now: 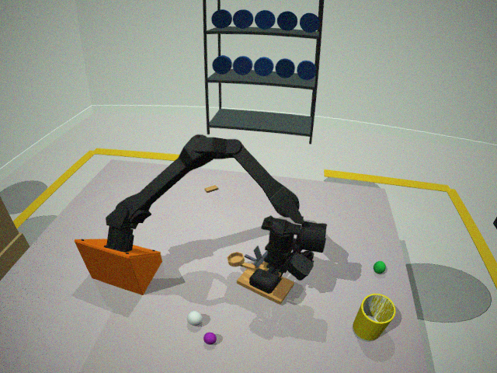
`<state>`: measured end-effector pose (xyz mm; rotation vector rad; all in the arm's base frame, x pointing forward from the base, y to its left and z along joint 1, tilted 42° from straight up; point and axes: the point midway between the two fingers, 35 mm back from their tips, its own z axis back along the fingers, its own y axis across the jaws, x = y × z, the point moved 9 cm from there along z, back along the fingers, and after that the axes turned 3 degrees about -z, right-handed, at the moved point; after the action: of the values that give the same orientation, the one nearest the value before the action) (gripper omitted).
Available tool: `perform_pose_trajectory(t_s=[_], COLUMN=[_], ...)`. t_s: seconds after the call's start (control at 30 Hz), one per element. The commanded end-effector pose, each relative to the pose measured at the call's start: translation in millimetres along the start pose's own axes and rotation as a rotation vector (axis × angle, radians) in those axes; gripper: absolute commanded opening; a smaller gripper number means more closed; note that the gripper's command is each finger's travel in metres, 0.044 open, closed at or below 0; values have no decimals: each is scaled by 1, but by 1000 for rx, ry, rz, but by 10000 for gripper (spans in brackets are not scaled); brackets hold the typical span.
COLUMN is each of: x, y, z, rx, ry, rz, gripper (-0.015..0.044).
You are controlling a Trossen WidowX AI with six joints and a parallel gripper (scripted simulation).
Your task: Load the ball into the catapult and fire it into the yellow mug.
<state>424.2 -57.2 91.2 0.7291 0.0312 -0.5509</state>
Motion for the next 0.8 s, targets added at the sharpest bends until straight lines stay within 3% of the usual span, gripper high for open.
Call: perform_pose_trajectory(t_s=[0.0, 0.27, 0.77], x=[1, 0, 1], y=[-2, 0, 0], z=[-4, -5, -2], rx=[6, 1, 1], ry=[-4, -1, -1], rz=[-12, 1, 1], gripper=[0, 0, 394])
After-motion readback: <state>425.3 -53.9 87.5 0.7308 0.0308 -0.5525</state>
